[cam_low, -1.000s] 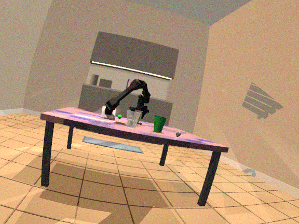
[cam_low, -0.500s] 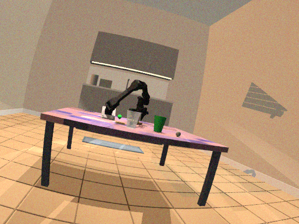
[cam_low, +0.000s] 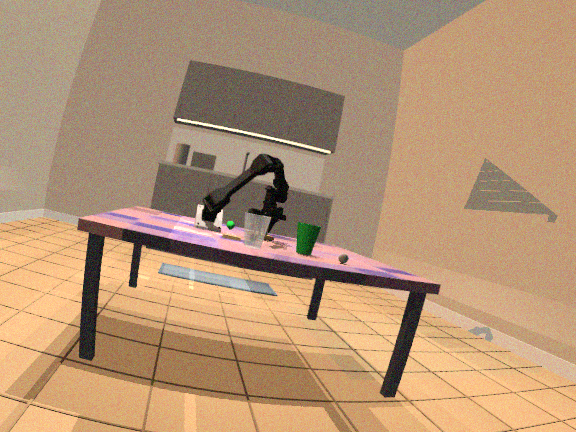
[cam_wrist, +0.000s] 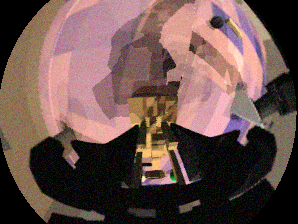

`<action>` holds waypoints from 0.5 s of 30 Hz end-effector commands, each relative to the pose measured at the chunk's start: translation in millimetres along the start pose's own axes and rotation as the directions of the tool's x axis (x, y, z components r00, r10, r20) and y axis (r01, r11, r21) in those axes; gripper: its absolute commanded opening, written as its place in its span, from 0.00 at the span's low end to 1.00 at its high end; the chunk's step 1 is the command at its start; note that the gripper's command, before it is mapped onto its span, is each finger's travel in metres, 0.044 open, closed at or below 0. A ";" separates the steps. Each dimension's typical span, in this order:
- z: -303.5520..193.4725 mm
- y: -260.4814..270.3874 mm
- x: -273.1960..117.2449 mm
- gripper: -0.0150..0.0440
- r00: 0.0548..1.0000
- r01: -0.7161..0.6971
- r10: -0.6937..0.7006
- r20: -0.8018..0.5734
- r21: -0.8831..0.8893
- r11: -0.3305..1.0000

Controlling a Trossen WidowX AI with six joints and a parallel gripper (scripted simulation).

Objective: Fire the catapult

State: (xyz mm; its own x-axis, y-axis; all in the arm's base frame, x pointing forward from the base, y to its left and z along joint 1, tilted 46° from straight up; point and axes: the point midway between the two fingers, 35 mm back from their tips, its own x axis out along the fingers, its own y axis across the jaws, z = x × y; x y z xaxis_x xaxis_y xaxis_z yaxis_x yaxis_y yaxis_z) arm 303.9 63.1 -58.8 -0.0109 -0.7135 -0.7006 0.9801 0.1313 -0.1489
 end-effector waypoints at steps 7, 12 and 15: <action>-0.8 -0.2 -49.5 0.25 1.000 -0.002 0.002 -0.003 -0.002 1.000; -0.9 0.0 -49.1 0.25 1.000 -0.002 0.002 -0.002 -0.121 0.993; -1.1 0.2 -48.8 0.25 1.000 -0.003 0.002 -0.002 -0.224 0.975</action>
State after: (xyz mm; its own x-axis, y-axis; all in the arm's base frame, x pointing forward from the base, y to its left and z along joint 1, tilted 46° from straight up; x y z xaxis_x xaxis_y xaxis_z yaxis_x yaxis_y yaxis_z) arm 302.8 93.0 -28.0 -0.0193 -0.7198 -0.6939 0.9471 0.2092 -0.2434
